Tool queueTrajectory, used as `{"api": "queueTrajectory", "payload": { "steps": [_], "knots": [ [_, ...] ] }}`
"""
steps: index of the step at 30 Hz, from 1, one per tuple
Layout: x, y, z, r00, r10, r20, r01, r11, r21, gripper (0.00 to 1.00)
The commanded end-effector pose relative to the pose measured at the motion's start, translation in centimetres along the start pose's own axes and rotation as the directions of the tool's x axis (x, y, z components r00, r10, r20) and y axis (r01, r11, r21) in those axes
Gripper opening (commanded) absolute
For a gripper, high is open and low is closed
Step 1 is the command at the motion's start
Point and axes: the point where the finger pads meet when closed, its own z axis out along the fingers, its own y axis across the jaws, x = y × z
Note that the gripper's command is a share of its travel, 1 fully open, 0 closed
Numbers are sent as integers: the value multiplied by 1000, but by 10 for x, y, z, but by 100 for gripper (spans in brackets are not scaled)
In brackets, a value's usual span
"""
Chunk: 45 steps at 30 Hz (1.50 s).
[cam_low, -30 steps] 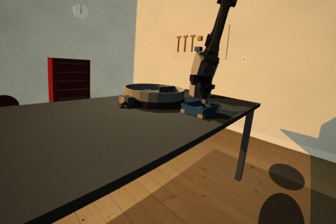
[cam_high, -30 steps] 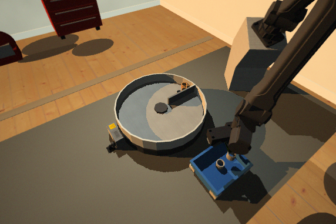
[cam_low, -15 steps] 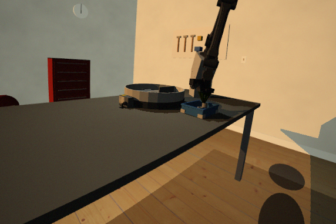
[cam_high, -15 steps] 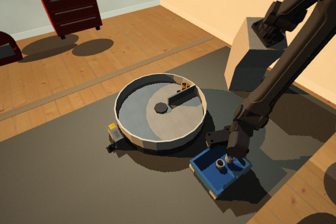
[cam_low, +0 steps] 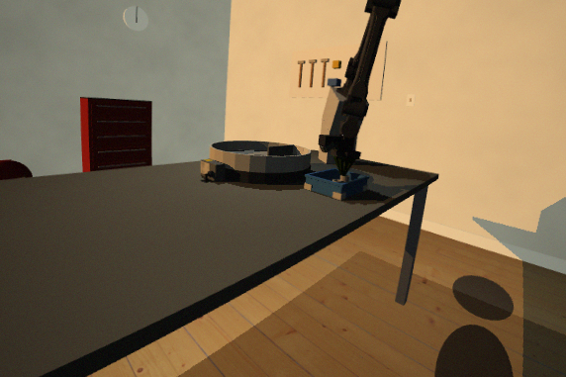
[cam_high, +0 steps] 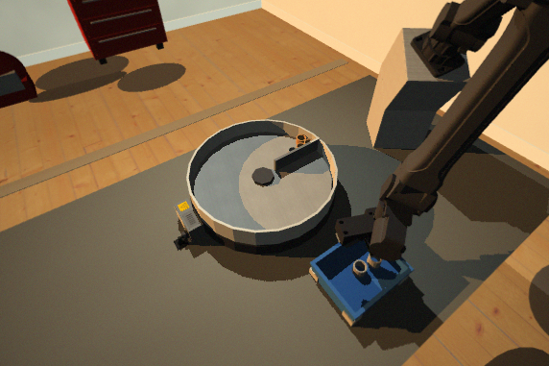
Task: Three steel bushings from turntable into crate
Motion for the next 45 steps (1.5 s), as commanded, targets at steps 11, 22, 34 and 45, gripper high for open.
{"api": "queueTrajectory", "payload": {
  "steps": [11, 22, 34, 45],
  "knots": [
    [0, 5, 4, 1000, 3, 4, -3, 1000, -5, 0],
    [0, 5, 4, 1000, 3, 4, -3, 1000, -5, 0],
    [0, 5, 4, 1000, 3, 4, -3, 1000, -5, 0],
    [2, 2, 0, 1000, 4, 10, -4, 1000, -11, 0]
  ]
}}
